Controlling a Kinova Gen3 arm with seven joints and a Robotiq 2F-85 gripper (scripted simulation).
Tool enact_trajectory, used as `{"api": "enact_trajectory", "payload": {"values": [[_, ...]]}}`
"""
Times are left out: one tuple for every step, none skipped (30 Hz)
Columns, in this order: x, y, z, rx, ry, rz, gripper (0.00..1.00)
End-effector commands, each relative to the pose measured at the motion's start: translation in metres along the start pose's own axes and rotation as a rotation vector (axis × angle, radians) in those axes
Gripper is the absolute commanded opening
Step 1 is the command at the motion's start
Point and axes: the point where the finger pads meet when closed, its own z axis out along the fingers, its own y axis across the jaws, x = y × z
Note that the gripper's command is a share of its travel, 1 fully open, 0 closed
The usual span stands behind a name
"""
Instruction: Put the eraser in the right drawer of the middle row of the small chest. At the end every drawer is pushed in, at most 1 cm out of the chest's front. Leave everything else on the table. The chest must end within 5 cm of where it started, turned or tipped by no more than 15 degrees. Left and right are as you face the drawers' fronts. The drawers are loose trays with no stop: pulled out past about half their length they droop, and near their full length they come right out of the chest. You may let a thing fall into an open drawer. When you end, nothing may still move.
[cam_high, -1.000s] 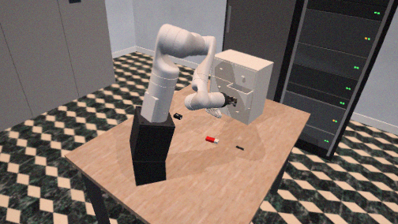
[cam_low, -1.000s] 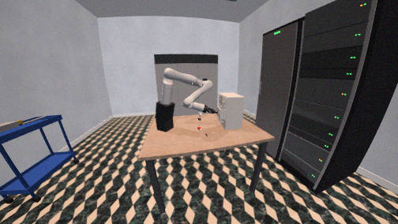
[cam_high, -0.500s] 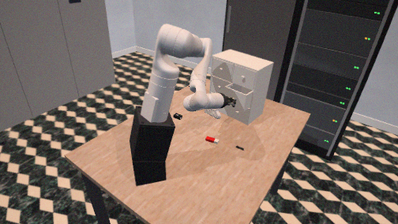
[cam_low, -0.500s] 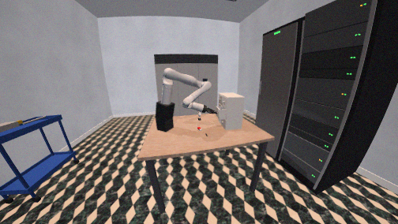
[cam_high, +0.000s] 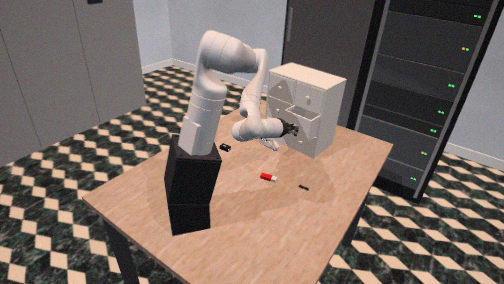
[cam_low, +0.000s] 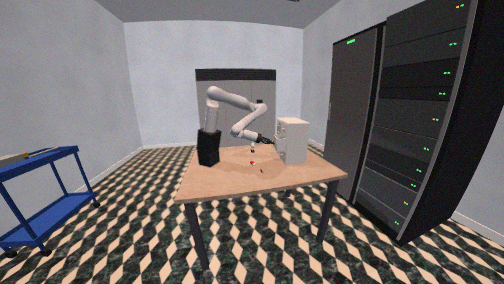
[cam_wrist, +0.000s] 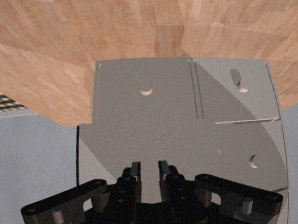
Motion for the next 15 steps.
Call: {"api": "enact_trajectory", "payload": {"values": [[0.0, 0.0003, -0.0001, -0.001, 0.0, 0.0, 0.13], [0.0, 0.0003, -0.0001, -0.001, 0.0, 0.0, 0.13], [0.0, 0.0003, -0.0001, -0.001, 0.0, 0.0, 0.13], [0.0, 0.0003, -0.0001, -0.001, 0.0, 0.0, 0.13], [0.0, 0.0003, -0.0001, -0.001, 0.0, 0.0, 0.13], [0.0, 0.0003, -0.0001, -0.001, 0.0, 0.0, 0.13], [0.0, 0.0003, -0.0001, -0.001, 0.0, 0.0, 0.17], [0.0, 0.0003, -0.0001, -0.001, 0.0, 0.0, 0.17], [0.0, 0.0003, -0.0001, -0.001, 0.0, 0.0, 0.21], [0.0, 0.0003, -0.0001, -0.001, 0.0, 0.0, 0.21], [0.0, 0.0003, -0.0001, -0.001, 0.0, 0.0, 0.25], [0.0, 0.0003, -0.0001, -0.001, 0.0, 0.0, 0.25], [0.0, 0.0003, -0.0001, -0.001, 0.0, 0.0, 0.29], [0.0, 0.0003, -0.0001, -0.001, 0.0, 0.0, 0.29], [0.0, 0.0003, -0.0001, -0.001, 0.0, 0.0, 0.33]]}}
